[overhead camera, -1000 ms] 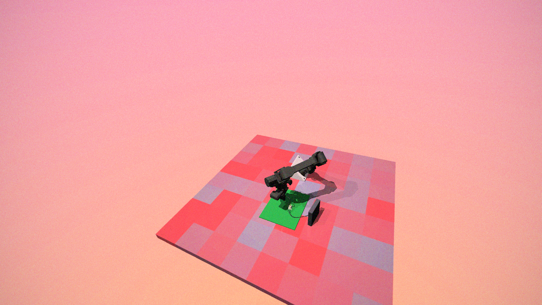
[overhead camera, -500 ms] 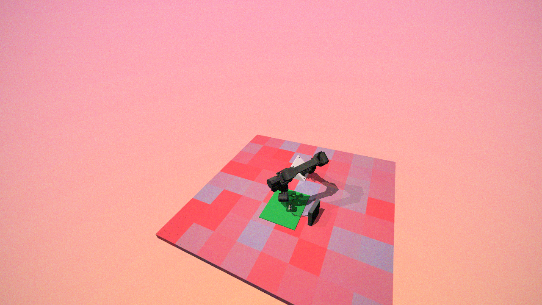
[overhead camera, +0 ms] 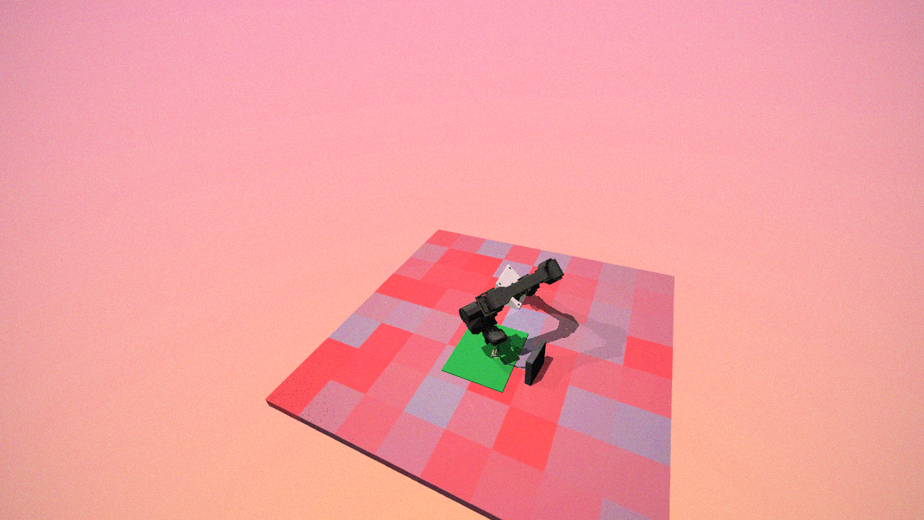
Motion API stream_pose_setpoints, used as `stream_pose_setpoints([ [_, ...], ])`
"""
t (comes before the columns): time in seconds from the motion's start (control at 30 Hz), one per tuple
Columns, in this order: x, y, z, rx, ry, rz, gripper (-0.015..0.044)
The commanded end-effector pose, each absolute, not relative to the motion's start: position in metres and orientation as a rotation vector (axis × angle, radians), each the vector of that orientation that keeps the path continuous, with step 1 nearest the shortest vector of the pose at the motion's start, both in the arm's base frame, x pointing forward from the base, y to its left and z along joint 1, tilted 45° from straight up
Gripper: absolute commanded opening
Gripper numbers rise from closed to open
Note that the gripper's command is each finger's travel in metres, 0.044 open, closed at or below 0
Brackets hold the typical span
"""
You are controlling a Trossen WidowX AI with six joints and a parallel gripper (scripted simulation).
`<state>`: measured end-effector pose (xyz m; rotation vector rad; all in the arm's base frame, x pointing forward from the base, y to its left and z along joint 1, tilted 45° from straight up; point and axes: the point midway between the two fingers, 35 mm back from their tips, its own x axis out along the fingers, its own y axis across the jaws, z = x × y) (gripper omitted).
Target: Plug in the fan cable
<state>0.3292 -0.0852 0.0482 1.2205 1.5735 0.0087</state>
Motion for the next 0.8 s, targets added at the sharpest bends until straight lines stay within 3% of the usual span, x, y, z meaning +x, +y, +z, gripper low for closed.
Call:
stream_pose_setpoints([
  [0.0,0.331,-0.08,0.053,1.096,1.54,0.142,0.0],
  [0.77,0.334,-0.063,0.067,0.526,1.323,0.641,0.0],
])
